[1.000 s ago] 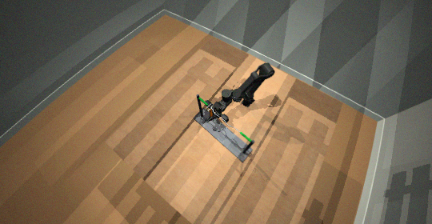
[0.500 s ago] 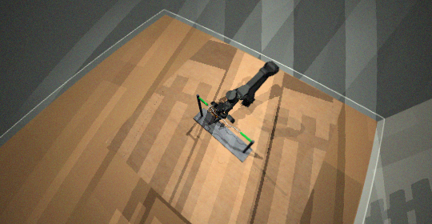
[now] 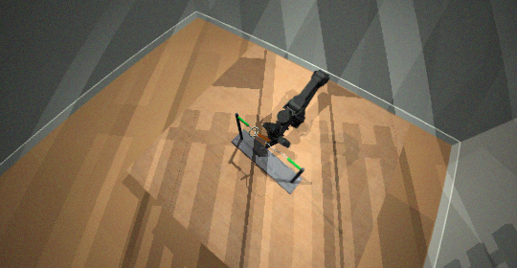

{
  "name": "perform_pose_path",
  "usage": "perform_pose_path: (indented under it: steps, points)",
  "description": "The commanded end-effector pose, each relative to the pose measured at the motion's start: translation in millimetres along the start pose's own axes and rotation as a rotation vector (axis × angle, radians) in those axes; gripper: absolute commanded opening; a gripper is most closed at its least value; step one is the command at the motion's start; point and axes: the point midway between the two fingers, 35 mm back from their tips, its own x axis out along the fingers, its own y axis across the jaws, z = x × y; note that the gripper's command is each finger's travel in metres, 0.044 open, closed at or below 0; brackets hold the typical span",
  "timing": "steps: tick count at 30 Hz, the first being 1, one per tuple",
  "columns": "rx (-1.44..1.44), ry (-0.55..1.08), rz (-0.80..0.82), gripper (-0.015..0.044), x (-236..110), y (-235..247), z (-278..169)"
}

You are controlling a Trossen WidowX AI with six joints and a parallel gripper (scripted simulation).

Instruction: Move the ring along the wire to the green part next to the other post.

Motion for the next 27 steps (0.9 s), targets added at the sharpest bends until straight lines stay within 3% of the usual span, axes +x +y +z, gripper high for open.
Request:
perform_pose_path:
  steps: [1,18,27]
  points:
    - [0.077,0.073,0.007,-0.015,-11.6,13.9,1.2]
    - [0.377,0.351,0.05,-0.015,-48.9,63.8,18.3]
    - [0.282,0.364,0.004,-0.015,-50.6,61.1,19.7]
